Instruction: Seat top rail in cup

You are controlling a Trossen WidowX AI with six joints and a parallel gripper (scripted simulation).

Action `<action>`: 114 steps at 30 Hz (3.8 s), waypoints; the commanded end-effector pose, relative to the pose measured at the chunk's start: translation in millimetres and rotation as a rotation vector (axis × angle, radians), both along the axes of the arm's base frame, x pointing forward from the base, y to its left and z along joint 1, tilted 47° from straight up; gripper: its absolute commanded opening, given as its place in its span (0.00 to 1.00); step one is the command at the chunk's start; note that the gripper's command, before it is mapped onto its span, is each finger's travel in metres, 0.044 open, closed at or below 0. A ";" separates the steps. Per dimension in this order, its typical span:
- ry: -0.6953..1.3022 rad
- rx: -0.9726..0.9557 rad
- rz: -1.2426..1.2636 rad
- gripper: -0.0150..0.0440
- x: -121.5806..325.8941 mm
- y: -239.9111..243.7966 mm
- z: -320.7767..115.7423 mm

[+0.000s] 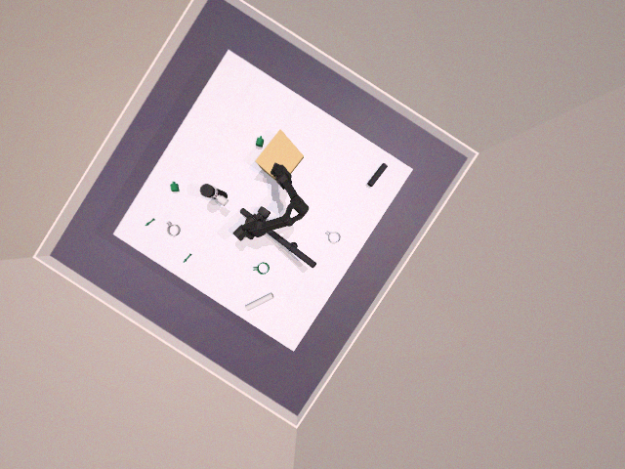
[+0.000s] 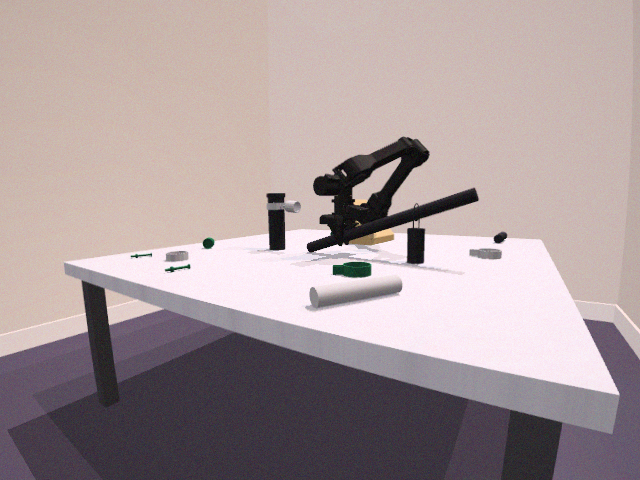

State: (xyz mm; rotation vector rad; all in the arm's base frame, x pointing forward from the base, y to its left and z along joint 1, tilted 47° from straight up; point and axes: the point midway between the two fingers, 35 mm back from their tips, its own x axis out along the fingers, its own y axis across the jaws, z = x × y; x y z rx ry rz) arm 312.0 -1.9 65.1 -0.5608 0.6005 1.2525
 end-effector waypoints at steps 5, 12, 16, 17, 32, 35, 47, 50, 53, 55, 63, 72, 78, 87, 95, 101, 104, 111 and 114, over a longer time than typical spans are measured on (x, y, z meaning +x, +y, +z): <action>0.001 0.004 -0.002 0.25 -0.8 -2.2 2.2; 0.010 -0.055 -0.005 0.25 -1.9 -16.1 8.8; 0.027 -0.154 -0.010 0.25 -5.3 -37.4 19.0; 0.033 -0.179 -0.011 0.25 -6.6 -42.9 21.9; 0.076 -0.342 -0.016 0.25 -19.5 -78.6 43.3; 0.076 -0.342 -0.016 0.25 -19.5 -78.6 43.3; 0.079 -0.317 -0.014 0.25 -19.2 -71.5 42.1; 0.079 -0.317 -0.014 0.25 -19.2 -72.1 42.3; 0.079 -0.317 -0.014 0.25 -19.1 -73.6 42.7; 0.079 -0.317 -0.014 0.25 -19.1 -74.9 43.1; 0.079 -0.318 -0.014 0.25 -17.6 -80.3 43.6; 0.079 -0.318 -0.014 0.25 -17.3 -85.6 42.6; 0.079 -0.318 -0.014 0.25 -18.7 -86.9 43.5; 0.080 -0.314 -0.010 0.25 -20.1 -89.2 39.6; 0.081 -0.304 -0.001 0.25 -21.8 -93.8 28.3; 0.081 -0.303 -0.001 0.25 -22.0 -94.1 27.4; 0.081 -0.303 -0.001 0.25 -22.0 -94.1 27.4; 0.081 -0.303 -0.001 0.25 -22.0 -94.1 27.4; 0.081 -0.303 -0.001 0.25 -22.0 -94.1 27.4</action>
